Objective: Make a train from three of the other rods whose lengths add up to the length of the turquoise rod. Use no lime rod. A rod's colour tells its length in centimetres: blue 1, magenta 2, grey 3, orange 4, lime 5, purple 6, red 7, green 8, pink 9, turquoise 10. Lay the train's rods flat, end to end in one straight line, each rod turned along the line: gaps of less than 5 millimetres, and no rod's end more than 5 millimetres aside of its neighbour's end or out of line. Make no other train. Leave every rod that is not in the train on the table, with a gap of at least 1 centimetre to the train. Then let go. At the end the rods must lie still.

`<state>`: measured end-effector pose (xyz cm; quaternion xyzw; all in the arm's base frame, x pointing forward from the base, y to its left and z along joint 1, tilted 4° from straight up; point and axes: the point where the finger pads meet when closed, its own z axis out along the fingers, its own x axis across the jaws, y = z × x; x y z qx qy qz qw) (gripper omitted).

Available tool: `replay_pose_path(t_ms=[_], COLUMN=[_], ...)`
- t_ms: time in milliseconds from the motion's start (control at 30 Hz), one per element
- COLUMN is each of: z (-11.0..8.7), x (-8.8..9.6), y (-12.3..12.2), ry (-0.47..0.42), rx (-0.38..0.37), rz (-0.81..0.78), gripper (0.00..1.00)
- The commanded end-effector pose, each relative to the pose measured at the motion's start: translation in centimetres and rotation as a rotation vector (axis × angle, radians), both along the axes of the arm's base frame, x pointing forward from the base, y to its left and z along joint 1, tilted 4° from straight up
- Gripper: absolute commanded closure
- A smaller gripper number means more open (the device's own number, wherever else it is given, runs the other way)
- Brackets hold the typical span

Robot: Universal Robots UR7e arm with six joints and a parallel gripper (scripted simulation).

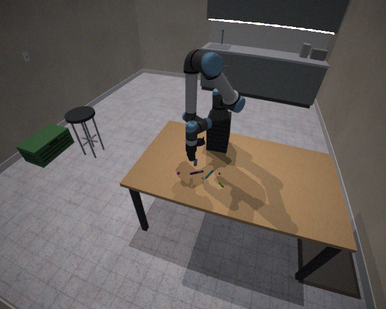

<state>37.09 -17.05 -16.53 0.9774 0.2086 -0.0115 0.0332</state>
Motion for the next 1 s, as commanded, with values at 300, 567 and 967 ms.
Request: replay_pose_path(t_ms=[300, 567, 967], z=[5.4, 6.9, 7.3], x=[0.0, 0.1, 0.1], y=[0.6, 0.6, 0.5], ry=[0.001, 0.000, -0.001], rx=[0.001, 0.000, -0.001], rz=[0.002, 0.001, 0.001], gripper=[0.00, 0.00, 0.00])
